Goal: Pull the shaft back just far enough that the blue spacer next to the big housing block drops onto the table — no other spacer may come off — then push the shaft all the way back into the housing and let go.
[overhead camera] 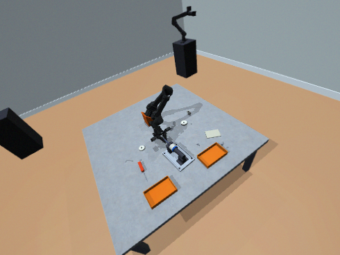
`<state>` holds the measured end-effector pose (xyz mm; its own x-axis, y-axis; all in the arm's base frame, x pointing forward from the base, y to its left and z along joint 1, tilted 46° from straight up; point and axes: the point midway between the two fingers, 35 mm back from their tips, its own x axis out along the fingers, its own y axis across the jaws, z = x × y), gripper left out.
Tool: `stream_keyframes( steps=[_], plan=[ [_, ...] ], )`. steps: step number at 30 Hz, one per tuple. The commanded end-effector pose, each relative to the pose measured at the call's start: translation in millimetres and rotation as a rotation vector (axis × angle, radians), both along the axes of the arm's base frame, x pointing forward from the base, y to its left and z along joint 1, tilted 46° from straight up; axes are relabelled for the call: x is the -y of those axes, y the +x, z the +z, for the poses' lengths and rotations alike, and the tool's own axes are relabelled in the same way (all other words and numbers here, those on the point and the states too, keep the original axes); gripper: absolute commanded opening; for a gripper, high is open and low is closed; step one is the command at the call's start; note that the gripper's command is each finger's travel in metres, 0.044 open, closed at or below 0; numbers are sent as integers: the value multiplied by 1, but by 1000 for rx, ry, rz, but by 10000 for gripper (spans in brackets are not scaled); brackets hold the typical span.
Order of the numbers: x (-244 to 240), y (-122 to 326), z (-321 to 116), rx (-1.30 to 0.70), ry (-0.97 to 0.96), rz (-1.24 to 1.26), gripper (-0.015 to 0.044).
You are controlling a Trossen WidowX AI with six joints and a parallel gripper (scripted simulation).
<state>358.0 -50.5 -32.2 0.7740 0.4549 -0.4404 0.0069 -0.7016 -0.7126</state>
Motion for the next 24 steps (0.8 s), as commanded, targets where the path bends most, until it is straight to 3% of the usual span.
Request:
stream_keyframes(
  steps=[1, 24],
  plan=[
    [0, -1, 0, 2, -2, 1, 0],
    [0, -3, 0, 1, -2, 1, 0]
  ],
)
